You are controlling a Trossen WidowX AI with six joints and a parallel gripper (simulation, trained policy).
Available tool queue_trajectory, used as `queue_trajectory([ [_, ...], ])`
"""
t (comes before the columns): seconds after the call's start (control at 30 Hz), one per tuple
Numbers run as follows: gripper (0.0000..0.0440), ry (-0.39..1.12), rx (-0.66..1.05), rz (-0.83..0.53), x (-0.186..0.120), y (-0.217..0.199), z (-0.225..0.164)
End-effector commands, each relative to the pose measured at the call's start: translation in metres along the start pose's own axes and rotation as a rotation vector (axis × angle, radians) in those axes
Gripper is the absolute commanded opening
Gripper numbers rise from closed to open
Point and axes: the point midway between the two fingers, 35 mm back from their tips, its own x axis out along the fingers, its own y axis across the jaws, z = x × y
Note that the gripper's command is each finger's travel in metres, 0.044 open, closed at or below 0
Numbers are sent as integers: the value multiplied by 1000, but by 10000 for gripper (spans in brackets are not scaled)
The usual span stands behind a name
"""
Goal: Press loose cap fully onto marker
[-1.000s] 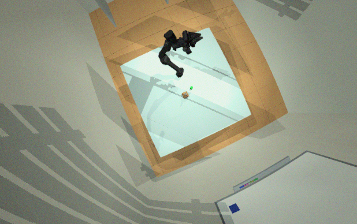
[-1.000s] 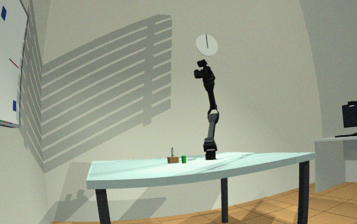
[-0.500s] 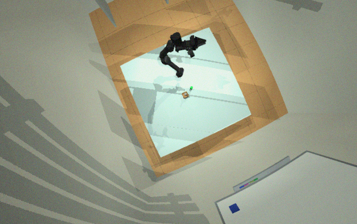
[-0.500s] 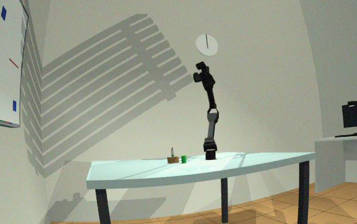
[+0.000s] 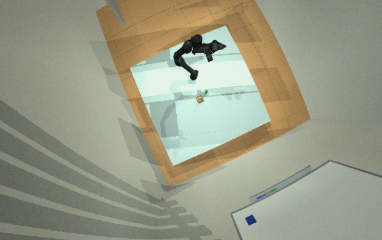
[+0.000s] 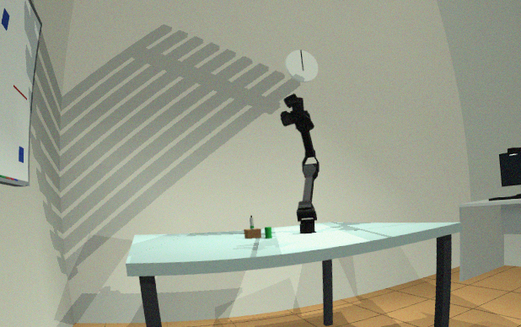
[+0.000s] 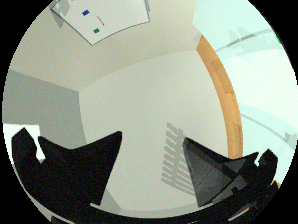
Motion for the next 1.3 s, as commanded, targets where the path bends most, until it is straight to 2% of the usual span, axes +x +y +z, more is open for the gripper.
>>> queue_trajectory([
  [0.0,318,-15,8,-44,7,-9,6],
  [1.27,324,-195,113,-446,50,-96,72],
])
